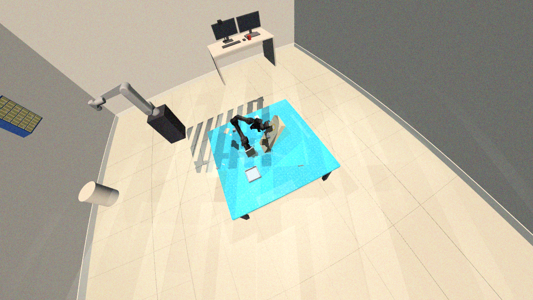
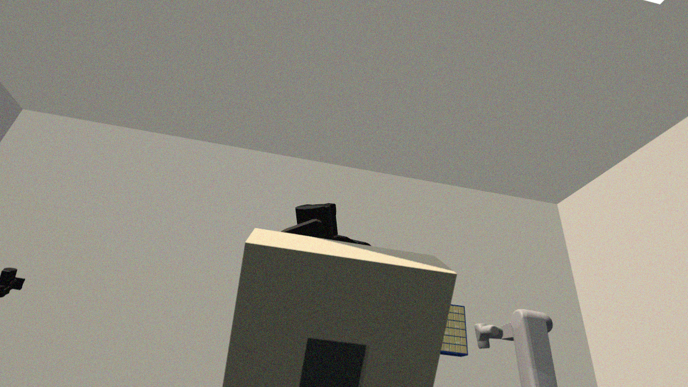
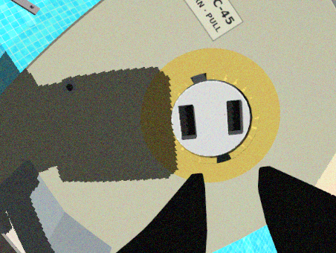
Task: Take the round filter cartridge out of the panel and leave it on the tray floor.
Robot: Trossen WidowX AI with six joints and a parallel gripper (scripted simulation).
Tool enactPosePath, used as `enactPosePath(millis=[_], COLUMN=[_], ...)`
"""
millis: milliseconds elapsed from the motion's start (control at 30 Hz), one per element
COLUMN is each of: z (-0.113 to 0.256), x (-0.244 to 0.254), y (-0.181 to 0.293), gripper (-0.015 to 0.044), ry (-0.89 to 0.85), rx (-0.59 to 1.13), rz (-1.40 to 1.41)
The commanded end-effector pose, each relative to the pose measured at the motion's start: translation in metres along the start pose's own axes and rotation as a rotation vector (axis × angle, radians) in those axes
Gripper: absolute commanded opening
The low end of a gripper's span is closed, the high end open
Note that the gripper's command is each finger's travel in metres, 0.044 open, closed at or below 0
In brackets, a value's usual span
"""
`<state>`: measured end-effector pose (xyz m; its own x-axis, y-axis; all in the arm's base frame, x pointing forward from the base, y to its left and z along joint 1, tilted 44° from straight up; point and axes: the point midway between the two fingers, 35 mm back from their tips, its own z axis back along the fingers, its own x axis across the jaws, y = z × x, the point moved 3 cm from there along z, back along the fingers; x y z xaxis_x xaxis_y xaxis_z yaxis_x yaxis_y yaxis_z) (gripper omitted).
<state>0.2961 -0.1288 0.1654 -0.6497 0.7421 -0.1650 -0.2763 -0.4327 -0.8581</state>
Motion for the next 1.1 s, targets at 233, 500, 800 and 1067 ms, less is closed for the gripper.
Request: enactPosePath(millis=[233,500,800,1067], z=[-0.010,-0.023,-0.037,-0.050], x=[0.000,0.000,0.000,0.001], y=[-0.001,-0.001,-0.001,-0.003], gripper=[0.0103,0.0103,0.0103,0.0103], ry=[-0.008,-0.009,-0.008,-0.006], rx=[-0.011,-0.010,-0.011,-0.015], rz=[0.011,0.012,0.012,0.012])
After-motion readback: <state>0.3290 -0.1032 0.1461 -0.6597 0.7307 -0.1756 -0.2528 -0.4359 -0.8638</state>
